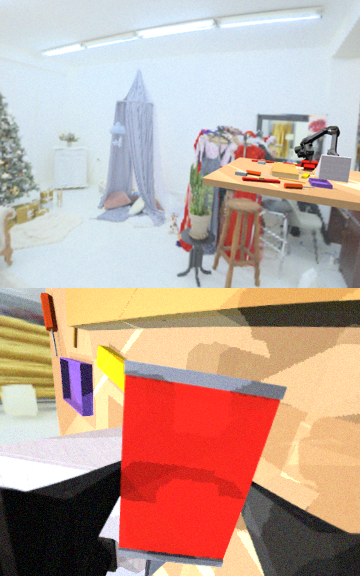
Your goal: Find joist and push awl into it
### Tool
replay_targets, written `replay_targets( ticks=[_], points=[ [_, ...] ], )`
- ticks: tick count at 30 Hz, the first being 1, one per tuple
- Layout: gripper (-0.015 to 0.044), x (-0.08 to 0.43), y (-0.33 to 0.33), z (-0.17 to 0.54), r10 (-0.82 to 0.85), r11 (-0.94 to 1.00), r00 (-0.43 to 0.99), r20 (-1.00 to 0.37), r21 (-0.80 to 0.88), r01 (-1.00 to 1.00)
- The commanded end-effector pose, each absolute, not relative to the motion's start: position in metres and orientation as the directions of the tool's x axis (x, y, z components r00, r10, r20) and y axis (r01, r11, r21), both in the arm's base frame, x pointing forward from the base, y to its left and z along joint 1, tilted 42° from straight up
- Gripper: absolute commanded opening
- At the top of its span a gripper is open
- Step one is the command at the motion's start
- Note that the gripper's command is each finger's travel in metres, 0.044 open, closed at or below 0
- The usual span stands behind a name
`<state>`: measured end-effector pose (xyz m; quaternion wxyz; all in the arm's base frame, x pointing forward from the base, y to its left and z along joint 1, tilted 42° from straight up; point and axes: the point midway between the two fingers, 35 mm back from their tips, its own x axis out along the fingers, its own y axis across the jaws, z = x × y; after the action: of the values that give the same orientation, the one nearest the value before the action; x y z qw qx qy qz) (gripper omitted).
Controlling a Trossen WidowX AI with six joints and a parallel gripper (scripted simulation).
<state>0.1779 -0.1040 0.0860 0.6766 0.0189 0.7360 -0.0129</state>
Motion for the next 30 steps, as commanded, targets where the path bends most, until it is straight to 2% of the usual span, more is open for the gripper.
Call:
replay_targets(
  ticks=[1, 13, 30],
  points=[
    [0.0000, 0.179, -0.103, 0.087, 0.047, 0.998, -0.079, -0.996, 0.044, 0.040],
    [0.0000, 0.180, -0.106, 0.088, 0.126, 0.992, -0.061, -0.990, 0.123, 0.040],
    [0.0000, 0.179, -0.128, 0.068, 0.110, 0.993, -0.058, -0.992, 0.107, 0.049]
  ],
)
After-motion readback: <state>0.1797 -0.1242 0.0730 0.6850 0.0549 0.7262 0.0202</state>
